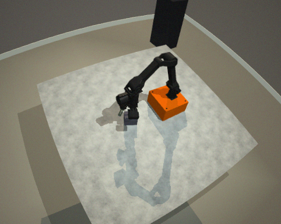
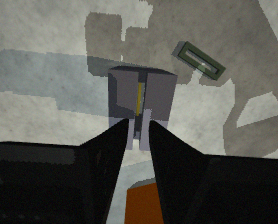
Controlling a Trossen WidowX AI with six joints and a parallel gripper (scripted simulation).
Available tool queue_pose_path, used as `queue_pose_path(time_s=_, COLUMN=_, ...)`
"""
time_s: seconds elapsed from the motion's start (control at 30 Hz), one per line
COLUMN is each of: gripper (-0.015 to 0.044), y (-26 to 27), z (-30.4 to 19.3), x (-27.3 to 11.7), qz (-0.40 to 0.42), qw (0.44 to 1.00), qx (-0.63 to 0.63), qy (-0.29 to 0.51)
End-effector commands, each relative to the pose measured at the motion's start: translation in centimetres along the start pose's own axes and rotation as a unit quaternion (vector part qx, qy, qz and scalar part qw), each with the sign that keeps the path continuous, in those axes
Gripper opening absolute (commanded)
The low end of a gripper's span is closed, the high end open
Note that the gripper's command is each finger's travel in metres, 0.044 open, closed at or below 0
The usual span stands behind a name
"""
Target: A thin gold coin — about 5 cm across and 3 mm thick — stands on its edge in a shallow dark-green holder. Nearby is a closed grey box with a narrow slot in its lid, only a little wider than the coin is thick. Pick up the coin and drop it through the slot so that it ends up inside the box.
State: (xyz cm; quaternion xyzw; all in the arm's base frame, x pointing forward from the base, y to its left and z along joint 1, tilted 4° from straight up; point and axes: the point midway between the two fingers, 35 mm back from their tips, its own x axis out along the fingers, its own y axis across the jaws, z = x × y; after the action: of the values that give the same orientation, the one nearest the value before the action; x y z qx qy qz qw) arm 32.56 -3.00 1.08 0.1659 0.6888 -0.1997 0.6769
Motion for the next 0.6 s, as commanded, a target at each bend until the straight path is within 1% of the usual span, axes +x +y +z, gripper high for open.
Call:
queue_pose_path(time_s=0.0, gripper=0.0161, y=0.0, z=0.0, x=0.0, qz=0.0, qw=1.0, qx=0.0, qy=0.0)
queue_pose_path(time_s=0.27, gripper=0.0161, y=0.0, z=0.0, x=0.0, qz=0.0, qw=1.0, qx=0.0, qy=0.0)
queue_pose_path(time_s=0.43, gripper=0.0292, y=0.0, z=0.0, x=-1.7, qz=0.0, qw=1.0, qx=0.0, qy=0.0)
queue_pose_path(time_s=0.57, gripper=0.0397, y=0.0, z=0.0, x=-2.0, qz=-0.001, qw=1.0, qx=0.0, qy=0.0)
